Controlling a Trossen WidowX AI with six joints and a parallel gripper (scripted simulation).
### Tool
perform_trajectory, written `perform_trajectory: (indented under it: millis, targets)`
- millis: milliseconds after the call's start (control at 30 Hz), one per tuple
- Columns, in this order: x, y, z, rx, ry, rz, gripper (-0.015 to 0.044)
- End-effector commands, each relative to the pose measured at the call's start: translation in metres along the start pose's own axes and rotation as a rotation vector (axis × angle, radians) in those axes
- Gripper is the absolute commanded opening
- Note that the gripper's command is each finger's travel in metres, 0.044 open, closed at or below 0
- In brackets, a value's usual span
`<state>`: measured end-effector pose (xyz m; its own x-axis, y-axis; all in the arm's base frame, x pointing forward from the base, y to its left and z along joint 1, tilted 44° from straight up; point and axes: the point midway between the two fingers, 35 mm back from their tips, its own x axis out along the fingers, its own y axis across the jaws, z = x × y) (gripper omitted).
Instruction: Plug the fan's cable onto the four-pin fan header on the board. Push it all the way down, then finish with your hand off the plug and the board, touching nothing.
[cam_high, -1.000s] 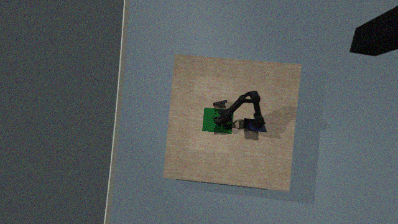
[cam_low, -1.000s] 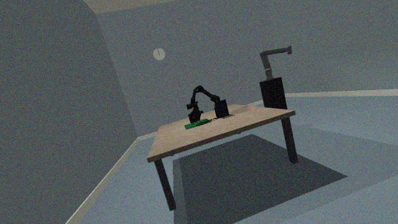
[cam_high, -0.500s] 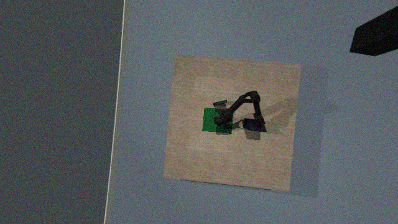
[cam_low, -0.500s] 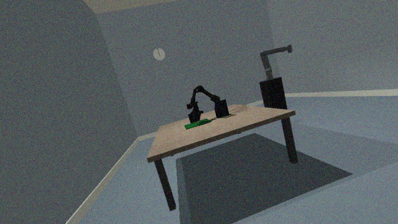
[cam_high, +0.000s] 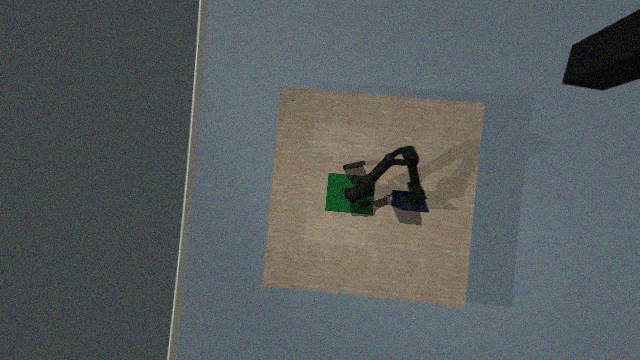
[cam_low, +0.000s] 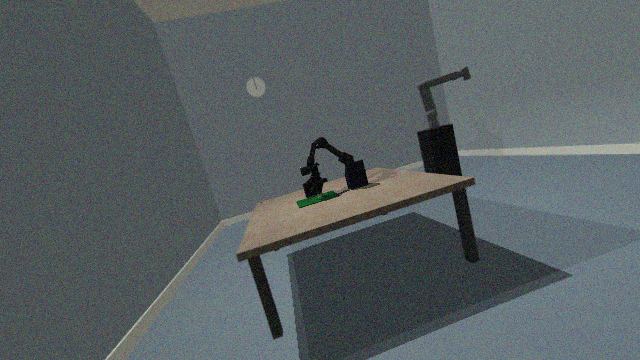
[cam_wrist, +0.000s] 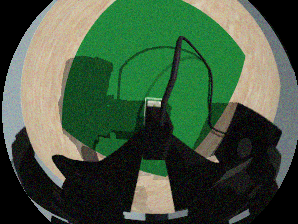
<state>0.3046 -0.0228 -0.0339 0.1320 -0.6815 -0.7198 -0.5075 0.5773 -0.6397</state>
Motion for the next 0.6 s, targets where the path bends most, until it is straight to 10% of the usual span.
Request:
perform_trajectory:
  millis: [0, 567]
  targets:
    - [0.002, 0.002, -0.002, -0.007, 0.001, 0.000, 0.0000]
    - [0.014, 0.003, -0.004, -0.012, 0.001, -0.001, 0.0000]
